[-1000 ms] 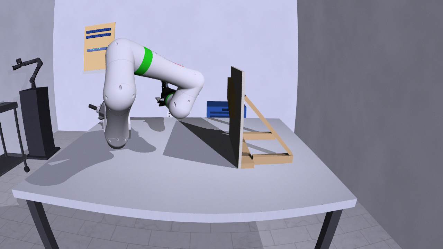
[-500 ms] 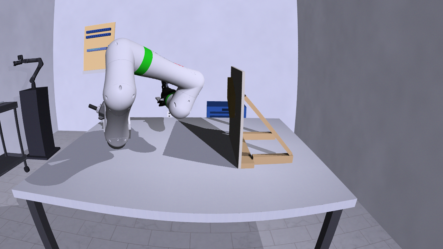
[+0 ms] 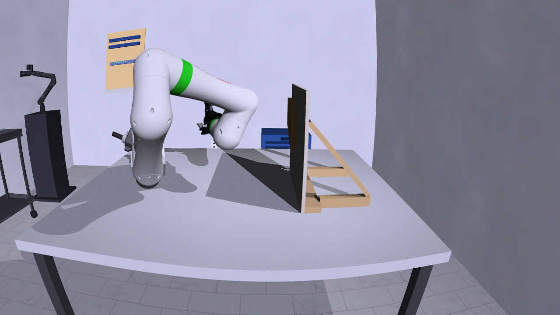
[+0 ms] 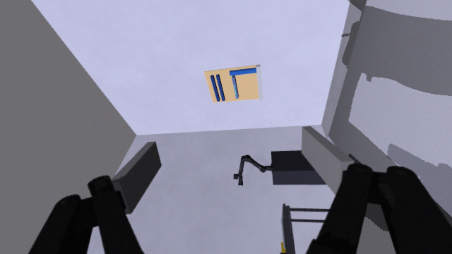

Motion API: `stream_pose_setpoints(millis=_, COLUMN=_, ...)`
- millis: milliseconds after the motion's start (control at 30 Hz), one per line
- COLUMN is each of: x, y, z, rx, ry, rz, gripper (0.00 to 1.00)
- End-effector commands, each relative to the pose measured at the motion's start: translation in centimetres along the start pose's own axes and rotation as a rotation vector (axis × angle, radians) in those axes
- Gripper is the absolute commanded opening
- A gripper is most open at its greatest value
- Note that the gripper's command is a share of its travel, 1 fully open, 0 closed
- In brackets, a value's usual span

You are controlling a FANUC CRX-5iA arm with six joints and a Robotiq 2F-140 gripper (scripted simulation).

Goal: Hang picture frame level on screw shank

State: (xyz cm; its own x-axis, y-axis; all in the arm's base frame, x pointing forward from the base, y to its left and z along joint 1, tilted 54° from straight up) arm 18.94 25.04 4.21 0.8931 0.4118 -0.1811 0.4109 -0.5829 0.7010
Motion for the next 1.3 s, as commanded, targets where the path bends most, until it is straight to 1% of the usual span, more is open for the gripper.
stream_pose_setpoints(millis=0, x=0.3, y=-0.2, z=0.1, rx=-0.004, ry=-0.003, rz=0.01, gripper=1.0)
stream_pose_setpoints(millis=233, x=1.1, y=-0.5, z=0.3, rx=-0.017, ry=-0.012, rz=0.037, gripper=1.0)
stream_pose_setpoints(millis=433, x=2.6, y=-1.2, z=0.8, rx=-0.039, ry=-0.03, rz=0.092, gripper=1.0)
stream_pose_setpoints(millis=600, x=4.3, y=-1.8, z=1.4, rx=-0.063, ry=-0.05, rz=0.156, gripper=1.0)
stream_pose_setpoints(millis=667, x=4.3, y=-1.8, z=1.4, rx=-0.063, ry=-0.05, rz=0.156, gripper=1.0)
stream_pose_setpoints(millis=900, x=7.4, y=-2.4, z=2.2, rx=-0.099, ry=-0.084, rz=0.277, gripper=1.0)
stream_pose_setpoints(millis=1167, x=11.7, y=-2.4, z=3.2, rx=-0.135, ry=-0.127, rz=0.457, gripper=1.0)
stream_pose_setpoints(millis=1233, x=11.7, y=-2.4, z=3.2, rx=-0.135, ry=-0.127, rz=0.457, gripper=1.0)
stream_pose_setpoints(millis=1267, x=12.2, y=-2.3, z=3.3, rx=-0.139, ry=-0.132, rz=0.483, gripper=1.0)
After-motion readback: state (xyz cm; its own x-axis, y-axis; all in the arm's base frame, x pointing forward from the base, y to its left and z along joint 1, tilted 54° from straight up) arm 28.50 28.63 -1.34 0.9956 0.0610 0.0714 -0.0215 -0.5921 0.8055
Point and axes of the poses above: the point where the finger pads meet when closed, its own y axis back along the fingers, its own z axis across the jaws, x = y × z, the point moved 3 cm from there along y, back along the fingers, and after that the axes turned 7 degrees about -y, right-handed, at the moved point
